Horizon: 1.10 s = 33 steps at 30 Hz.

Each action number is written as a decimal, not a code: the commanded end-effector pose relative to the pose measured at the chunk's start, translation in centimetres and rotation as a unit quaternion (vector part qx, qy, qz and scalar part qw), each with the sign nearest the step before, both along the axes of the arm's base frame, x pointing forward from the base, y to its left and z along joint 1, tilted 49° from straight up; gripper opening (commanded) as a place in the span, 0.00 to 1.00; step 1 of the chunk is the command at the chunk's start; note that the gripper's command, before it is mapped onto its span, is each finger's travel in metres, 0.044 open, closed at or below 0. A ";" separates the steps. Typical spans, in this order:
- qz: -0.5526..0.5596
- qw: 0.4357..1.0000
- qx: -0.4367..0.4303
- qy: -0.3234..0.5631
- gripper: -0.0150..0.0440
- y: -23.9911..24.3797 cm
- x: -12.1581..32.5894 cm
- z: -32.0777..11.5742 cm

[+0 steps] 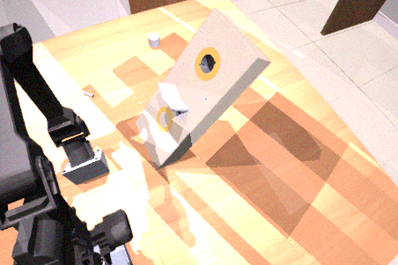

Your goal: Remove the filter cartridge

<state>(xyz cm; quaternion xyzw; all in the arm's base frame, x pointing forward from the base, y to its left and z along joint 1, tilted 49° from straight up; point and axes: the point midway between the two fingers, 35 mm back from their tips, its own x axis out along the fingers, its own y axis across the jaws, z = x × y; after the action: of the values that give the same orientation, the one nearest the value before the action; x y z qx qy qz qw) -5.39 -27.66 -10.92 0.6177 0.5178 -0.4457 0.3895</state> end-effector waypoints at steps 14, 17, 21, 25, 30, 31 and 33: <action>-0.065 0.995 0.015 0.068 0.25 4.9 -3.2 -3.1; -0.065 0.995 0.015 0.068 0.25 6.0 -3.0 -4.3; -0.065 0.995 0.015 0.068 0.25 7.6 -2.8 -5.8; -0.065 0.995 0.015 0.068 0.25 9.3 -2.4 -7.1; -0.065 0.995 0.015 0.068 0.25 9.9 -2.3 -7.5; -0.065 0.995 0.015 0.068 0.25 9.9 -2.3 -7.5; -0.068 0.995 0.019 0.065 0.34 9.7 -2.2 -7.2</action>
<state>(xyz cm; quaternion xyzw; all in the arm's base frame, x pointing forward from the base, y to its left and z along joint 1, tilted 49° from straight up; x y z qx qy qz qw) -7.57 -17.82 -18.12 0.6286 0.5080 -0.4998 0.3114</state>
